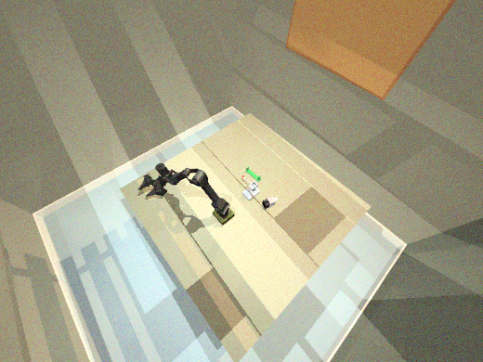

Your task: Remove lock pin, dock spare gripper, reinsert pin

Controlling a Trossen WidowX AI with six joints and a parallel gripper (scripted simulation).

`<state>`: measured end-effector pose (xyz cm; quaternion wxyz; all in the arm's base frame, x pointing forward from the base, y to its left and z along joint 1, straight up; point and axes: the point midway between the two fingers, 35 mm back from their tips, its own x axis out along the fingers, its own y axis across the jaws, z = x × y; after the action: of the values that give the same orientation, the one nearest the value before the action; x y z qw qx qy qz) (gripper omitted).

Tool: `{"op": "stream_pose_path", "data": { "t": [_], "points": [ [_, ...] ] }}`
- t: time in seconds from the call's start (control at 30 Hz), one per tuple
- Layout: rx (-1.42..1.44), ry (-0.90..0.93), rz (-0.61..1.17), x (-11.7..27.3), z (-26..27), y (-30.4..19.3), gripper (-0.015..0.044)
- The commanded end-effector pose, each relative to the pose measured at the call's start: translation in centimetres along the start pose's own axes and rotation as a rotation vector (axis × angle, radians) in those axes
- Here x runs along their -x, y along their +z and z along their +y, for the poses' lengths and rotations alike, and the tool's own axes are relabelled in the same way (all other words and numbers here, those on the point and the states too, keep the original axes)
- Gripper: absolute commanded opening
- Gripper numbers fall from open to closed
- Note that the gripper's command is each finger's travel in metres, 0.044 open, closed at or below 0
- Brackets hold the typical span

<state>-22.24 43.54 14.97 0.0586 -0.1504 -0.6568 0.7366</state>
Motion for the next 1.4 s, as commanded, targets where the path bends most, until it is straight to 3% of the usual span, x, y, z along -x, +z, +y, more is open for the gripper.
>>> {"op": "stream_pose_path", "data": {
  "t": [0.0,0.1,0.4,0.7,1.0,1.37],
  "points": [
    [-0.007,0.001,0.007,0.2,0.0,-0.2,0.0374],
    [-0.108,0.011,0.113,3.2,0.2,-2.8,0.03],
    [-0.403,0.065,0.512,15.3,1.7,-10.4,0.03],
    [-0.703,0.096,0.892,28.9,4.0,-12.8,0.03],
    [-1.025,0.102,1.245,42.1,6.6,-9.8,0.03],
    [-1.452,0.082,1.618,54.5,9.0,0.4,0.03]
  ]
}}
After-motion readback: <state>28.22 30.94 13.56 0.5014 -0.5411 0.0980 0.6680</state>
